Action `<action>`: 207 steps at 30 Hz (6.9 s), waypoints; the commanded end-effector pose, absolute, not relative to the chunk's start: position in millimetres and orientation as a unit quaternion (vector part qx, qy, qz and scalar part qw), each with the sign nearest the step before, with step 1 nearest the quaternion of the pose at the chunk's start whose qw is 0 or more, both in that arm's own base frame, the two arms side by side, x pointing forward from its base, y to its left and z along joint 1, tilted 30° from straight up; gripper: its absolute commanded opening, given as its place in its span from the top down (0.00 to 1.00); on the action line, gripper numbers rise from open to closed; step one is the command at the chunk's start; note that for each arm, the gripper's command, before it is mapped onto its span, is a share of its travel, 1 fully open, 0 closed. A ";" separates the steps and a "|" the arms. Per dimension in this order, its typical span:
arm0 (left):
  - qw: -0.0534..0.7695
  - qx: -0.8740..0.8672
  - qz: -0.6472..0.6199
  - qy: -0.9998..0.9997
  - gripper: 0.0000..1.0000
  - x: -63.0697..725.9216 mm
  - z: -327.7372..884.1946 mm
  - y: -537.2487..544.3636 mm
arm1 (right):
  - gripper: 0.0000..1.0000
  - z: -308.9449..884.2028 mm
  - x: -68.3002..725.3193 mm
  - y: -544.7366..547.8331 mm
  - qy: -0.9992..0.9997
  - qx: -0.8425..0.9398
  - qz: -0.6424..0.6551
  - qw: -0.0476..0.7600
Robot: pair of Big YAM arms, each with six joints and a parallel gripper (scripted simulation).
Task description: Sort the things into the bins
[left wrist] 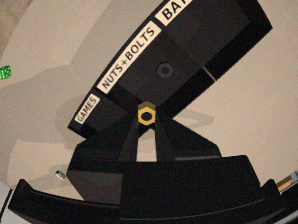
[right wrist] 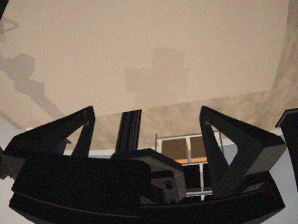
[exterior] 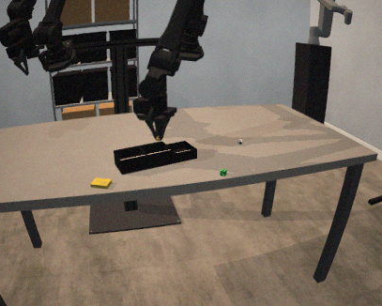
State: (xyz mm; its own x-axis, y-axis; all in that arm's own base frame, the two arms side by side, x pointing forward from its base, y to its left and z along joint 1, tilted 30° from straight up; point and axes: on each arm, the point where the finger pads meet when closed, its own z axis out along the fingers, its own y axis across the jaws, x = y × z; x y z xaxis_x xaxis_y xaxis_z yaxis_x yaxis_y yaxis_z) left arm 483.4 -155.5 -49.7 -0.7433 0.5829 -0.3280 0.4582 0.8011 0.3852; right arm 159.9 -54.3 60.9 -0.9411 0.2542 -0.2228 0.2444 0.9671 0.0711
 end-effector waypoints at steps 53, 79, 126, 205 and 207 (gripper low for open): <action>0.166 0.576 0.207 0.773 0.89 499.7 -66.2 -152.9 | 0.00 63.1 162.4 -57.2 0.983 0.134 0.018 0.128; 0.166 0.578 0.205 0.772 0.89 508.8 -91.5 -153.4 | 0.00 63.1 162.4 -57.2 0.983 0.134 0.018 0.128; 0.170 0.577 0.204 0.772 0.79 492.3 -59.7 -161.9 | 0.00 63.1 162.4 -57.2 0.983 0.134 0.018 0.128; 0.276 -0.207 0.009 0.939 0.70 607.3 61.8 -3.0 | 0.00 63.1 162.4 -57.2 0.983 0.134 0.018 0.128; 0.273 -0.231 0.002 0.934 0.70 607.5 60.7 -3.3 | 0.00 63.1 162.4 -57.2 0.983 0.134 0.018 0.128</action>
